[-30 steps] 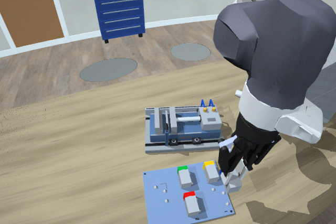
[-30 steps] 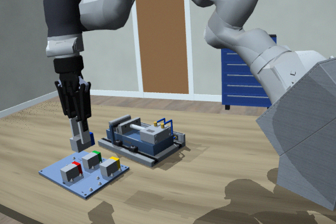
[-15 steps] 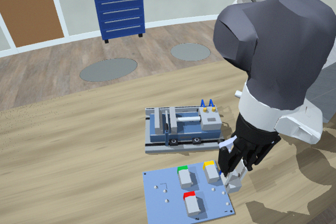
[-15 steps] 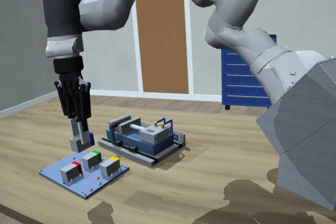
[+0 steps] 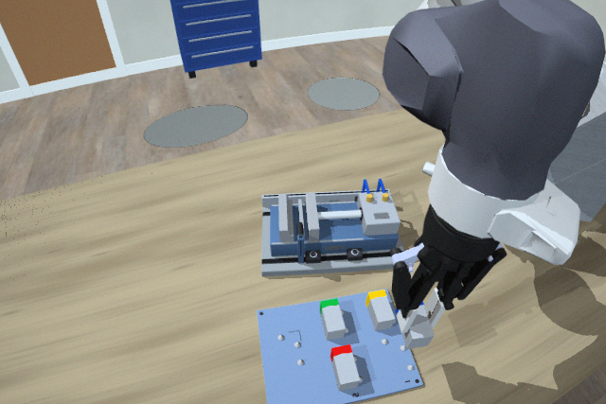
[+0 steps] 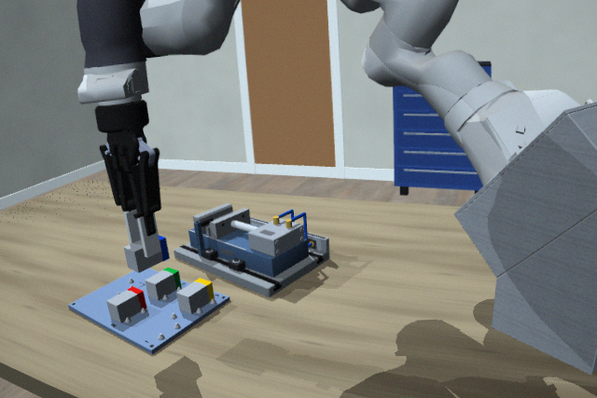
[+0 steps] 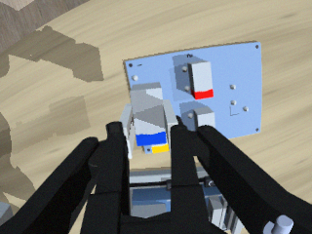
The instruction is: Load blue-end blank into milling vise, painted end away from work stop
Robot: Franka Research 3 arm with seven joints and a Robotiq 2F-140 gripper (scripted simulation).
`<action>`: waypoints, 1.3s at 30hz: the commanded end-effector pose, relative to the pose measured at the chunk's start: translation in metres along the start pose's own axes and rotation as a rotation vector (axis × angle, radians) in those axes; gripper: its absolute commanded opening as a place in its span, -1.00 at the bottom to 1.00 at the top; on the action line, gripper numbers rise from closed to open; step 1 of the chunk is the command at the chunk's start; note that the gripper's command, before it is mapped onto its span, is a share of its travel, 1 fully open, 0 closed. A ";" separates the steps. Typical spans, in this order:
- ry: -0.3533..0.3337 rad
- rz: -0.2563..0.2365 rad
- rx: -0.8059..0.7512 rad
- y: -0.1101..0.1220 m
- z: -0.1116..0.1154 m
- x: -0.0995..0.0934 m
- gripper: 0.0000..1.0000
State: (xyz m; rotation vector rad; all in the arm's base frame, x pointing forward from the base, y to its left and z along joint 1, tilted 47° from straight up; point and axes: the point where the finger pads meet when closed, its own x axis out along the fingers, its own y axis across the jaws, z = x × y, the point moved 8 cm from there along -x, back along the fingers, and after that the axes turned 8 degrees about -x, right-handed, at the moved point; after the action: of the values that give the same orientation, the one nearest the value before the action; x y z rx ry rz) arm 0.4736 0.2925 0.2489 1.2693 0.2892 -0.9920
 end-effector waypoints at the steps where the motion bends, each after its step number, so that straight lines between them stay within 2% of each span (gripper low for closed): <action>1: 0.007 0.004 0.037 0.000 -0.001 -0.001 -1.00; 39: 0.001 0.001 0.034 0.000 -0.001 0.000 -1.00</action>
State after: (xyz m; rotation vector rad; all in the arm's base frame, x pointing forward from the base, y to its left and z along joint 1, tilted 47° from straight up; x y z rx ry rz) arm 0.4736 0.2925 0.2485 1.2993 0.2735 -1.0001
